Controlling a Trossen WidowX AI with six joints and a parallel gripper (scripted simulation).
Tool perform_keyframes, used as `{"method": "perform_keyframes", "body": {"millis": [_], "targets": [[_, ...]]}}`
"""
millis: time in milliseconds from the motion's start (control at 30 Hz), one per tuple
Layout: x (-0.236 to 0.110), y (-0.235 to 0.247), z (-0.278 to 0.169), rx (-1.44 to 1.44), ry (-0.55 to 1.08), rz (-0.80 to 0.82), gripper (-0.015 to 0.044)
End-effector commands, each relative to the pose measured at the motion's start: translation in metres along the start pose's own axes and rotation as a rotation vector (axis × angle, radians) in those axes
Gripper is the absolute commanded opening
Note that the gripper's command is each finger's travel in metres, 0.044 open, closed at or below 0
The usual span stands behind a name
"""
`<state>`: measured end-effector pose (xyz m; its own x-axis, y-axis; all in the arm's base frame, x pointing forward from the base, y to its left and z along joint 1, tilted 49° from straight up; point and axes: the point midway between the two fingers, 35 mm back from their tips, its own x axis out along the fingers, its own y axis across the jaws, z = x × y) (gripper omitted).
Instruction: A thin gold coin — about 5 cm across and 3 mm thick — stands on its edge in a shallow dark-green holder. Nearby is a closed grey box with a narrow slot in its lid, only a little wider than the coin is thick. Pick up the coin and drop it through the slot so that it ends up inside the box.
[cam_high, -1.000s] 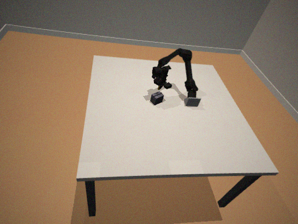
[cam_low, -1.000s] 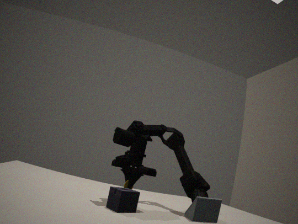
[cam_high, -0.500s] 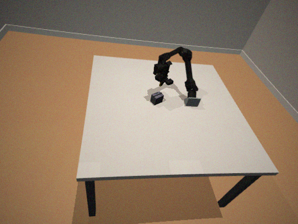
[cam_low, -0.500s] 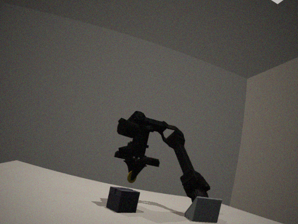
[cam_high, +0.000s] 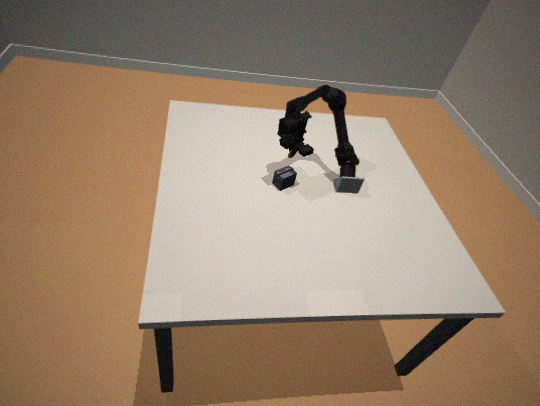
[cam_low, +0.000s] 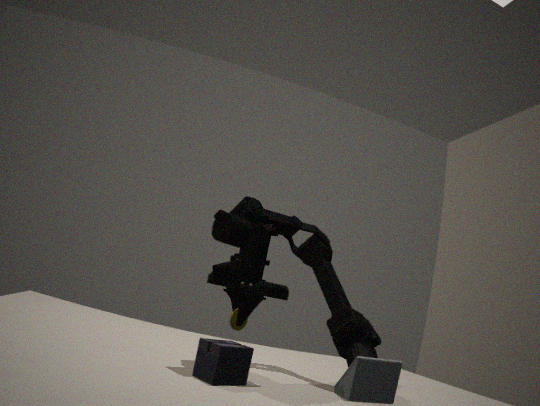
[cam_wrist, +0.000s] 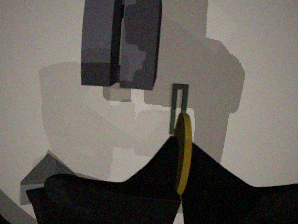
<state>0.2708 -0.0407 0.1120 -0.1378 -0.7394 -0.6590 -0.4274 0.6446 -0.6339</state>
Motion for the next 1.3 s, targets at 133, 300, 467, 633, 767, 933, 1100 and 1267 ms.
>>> {"method": "perform_keyframes", "body": {"millis": [133,300,467,633,767,933,1100,1267], "targets": [[-0.002,0.010,0.017,0.008,-0.005,0.005,0.0000],[-0.002,0.017,0.028,0.009,-0.005,0.005,0.0000],[-0.002,0.025,0.038,0.009,-0.006,0.006,0.0000],[-0.002,0.033,0.048,0.009,-0.006,0.006,0.0000],[-0.002,0.040,0.056,0.010,-0.006,0.006,0.0000],[-0.001,0.048,0.066,0.010,-0.006,0.005,0.0000],[0.000,0.048,0.064,0.003,-0.004,0.002,0.0000],[0.000,0.047,0.063,0.001,-0.003,0.001,0.0000]]}}
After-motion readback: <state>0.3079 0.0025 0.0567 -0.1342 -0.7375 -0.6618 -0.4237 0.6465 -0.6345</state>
